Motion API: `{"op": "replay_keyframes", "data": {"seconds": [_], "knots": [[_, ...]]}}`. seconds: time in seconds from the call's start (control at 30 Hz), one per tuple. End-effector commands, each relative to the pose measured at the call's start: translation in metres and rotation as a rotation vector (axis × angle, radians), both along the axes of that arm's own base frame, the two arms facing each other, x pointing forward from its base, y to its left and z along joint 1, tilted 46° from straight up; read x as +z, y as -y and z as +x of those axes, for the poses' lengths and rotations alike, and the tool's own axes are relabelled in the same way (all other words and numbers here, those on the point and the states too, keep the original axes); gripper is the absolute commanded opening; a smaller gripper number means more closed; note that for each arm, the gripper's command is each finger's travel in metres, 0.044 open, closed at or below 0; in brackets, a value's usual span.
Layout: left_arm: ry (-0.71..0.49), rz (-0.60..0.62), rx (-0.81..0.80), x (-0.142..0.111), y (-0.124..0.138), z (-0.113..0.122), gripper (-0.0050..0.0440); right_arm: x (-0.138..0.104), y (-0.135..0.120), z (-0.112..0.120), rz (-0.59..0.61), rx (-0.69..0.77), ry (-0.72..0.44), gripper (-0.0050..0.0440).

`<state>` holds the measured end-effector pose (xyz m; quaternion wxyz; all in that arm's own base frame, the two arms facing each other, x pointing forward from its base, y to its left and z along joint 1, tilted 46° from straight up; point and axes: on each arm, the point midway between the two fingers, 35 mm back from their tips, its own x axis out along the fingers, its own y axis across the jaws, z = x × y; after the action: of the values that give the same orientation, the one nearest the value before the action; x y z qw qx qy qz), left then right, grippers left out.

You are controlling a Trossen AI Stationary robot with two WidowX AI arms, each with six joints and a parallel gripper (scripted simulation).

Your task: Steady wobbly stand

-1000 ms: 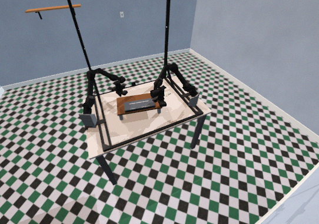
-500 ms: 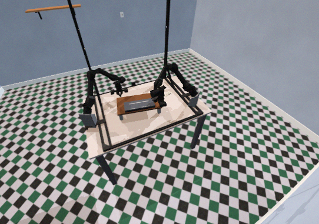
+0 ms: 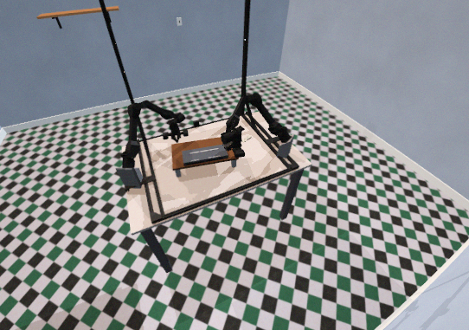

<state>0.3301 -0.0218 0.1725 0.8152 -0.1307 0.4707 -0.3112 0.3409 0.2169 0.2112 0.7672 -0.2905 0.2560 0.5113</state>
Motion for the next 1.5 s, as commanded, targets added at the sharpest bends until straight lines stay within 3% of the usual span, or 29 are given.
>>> {"op": "replay_keyframes", "data": {"seconds": [0.0, 1.47], "knots": [[-0.011, 0.002, -0.015, -0.007, 0.004, 0.002, 0.0000, -0.007, 0.007, -0.001, -0.001, -0.003, -0.002, 0.0000], [-0.011, 0.002, -0.015, -0.007, 0.004, 0.002, 0.0000, -0.024, 0.024, -0.003, -0.001, -0.003, -0.002, 0.0000]]}}
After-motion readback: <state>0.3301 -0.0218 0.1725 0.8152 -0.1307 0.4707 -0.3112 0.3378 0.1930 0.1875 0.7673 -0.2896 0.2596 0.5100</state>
